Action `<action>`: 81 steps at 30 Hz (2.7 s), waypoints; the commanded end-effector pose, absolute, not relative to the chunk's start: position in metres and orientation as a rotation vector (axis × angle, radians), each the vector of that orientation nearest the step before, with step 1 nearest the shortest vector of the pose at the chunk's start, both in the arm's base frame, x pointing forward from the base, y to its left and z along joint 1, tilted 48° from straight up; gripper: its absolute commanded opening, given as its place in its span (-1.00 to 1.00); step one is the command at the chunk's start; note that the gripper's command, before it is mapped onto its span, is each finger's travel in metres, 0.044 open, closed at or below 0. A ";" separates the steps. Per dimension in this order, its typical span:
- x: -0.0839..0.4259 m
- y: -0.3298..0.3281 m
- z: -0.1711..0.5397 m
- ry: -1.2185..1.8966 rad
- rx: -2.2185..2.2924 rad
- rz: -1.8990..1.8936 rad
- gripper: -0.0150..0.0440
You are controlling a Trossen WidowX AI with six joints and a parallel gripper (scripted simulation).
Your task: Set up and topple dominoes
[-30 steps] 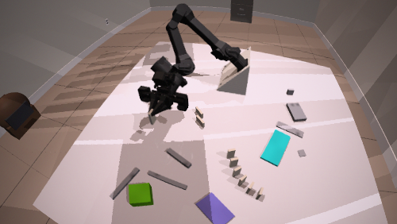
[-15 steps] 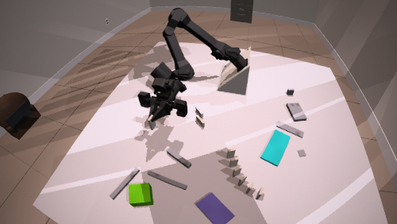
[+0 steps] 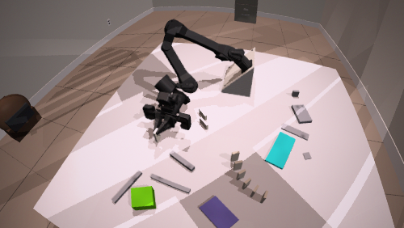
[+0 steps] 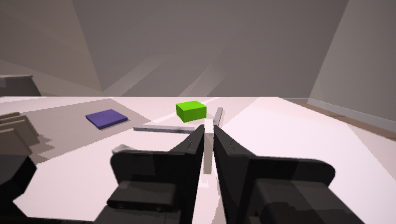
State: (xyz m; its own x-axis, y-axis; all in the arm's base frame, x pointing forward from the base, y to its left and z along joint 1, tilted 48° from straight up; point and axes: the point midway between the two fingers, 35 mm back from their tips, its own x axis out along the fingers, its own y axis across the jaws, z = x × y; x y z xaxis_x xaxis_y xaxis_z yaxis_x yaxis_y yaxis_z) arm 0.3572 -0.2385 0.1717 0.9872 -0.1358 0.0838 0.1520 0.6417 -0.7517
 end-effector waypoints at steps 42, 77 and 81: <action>0.355 -0.226 0.177 -0.018 -0.854 -0.164 1.00; 0.400 -0.203 0.197 1.737 -1.614 0.421 1.00; 0.385 -0.199 0.208 1.832 -1.667 0.528 1.00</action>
State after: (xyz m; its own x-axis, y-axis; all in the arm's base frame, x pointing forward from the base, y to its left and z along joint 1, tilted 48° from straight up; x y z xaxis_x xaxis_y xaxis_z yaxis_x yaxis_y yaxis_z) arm 0.4338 -0.2105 0.1579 0.2960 -0.5949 -0.7473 -0.7595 0.3279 -0.5619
